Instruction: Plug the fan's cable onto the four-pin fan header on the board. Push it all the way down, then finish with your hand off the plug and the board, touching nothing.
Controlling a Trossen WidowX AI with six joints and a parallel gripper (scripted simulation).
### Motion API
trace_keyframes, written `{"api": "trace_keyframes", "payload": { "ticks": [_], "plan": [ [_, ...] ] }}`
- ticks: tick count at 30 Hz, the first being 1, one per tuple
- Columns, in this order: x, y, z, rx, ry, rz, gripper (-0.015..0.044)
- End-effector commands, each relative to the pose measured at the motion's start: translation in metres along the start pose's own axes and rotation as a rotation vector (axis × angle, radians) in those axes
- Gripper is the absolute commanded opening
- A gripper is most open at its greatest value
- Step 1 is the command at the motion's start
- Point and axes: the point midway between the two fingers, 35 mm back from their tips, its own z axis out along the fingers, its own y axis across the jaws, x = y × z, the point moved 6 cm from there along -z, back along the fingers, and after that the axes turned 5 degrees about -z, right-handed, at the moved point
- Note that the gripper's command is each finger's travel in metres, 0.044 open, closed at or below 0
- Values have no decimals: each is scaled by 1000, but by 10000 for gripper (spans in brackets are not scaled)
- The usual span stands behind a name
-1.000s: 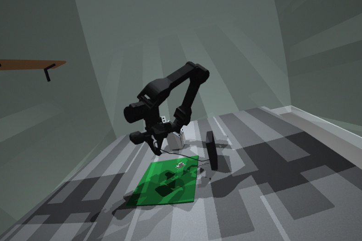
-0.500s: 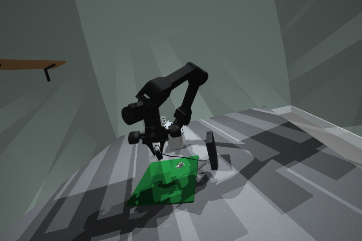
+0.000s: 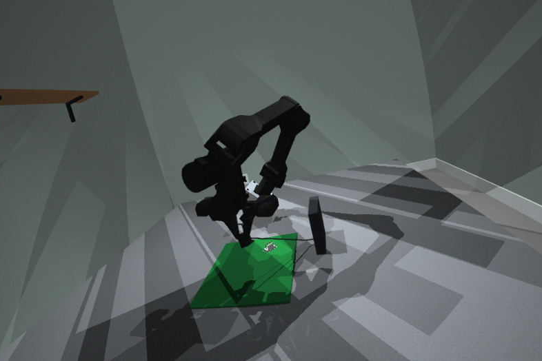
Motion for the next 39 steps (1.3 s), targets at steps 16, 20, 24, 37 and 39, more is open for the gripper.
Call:
{"api": "trace_keyframes", "payload": {
  "ticks": [16, 20, 24, 37, 39],
  "plan": [
    [-45, 37, -3, -73, 0, 632, 0],
    [-53, 46, -2, -89, 11, 766, 0],
    [-59, 54, -1, -104, 24, 900, 0],
    [-63, 61, 3, -80, 25, 985, 0],
    [-62, 63, 5, -54, 17, 987, 0]
  ]
}}
